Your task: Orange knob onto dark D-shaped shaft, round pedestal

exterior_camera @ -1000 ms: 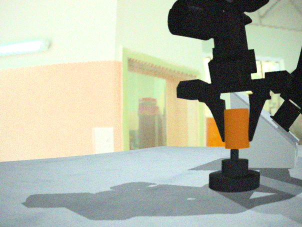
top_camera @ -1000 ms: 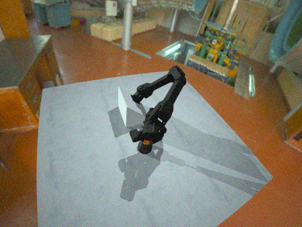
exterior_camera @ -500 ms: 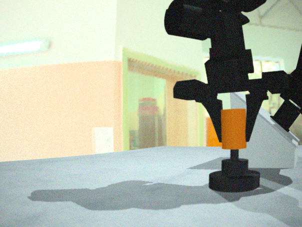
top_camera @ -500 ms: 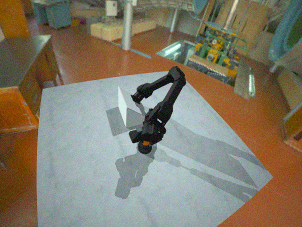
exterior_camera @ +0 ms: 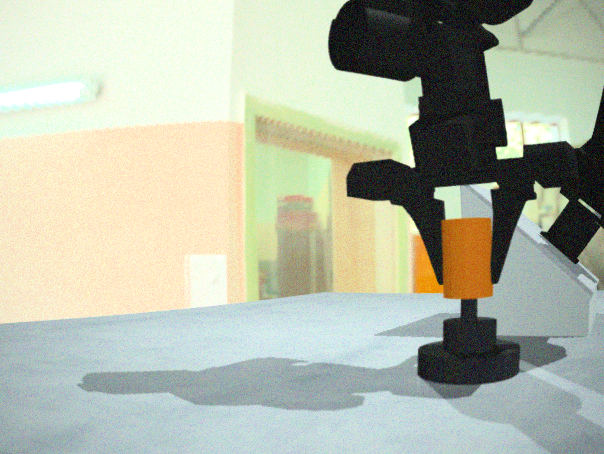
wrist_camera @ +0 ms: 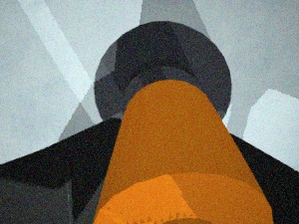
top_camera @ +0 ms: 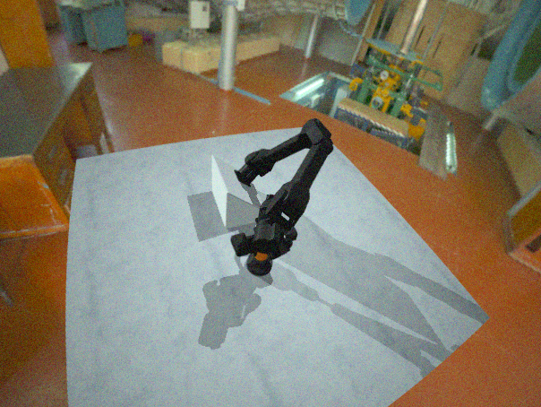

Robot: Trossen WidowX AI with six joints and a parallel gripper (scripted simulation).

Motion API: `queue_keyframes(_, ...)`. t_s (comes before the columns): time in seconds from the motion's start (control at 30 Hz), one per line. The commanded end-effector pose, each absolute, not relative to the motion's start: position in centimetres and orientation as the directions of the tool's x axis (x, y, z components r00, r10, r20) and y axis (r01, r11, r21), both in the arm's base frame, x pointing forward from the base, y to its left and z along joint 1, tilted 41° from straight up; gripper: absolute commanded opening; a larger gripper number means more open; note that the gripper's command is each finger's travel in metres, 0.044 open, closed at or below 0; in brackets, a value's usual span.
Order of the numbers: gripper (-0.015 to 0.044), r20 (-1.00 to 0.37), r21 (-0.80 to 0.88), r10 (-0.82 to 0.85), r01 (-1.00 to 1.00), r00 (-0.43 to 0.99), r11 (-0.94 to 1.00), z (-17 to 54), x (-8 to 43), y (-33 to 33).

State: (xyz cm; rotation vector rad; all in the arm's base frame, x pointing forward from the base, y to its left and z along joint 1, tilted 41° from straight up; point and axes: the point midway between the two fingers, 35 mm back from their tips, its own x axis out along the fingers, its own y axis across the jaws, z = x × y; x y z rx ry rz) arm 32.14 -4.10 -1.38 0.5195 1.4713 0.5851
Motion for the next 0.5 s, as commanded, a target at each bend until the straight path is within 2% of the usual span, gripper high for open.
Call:
queue_keyframes(0.0,0.0,-0.763,0.645,0.647,-0.052,0.021,0.762,-1.03,32.1,-4.27)
queue_keyframes(0.47,0.0,-0.762,0.645,0.647,-0.052,0.021,0.762,-0.99,32.32,-3.91)
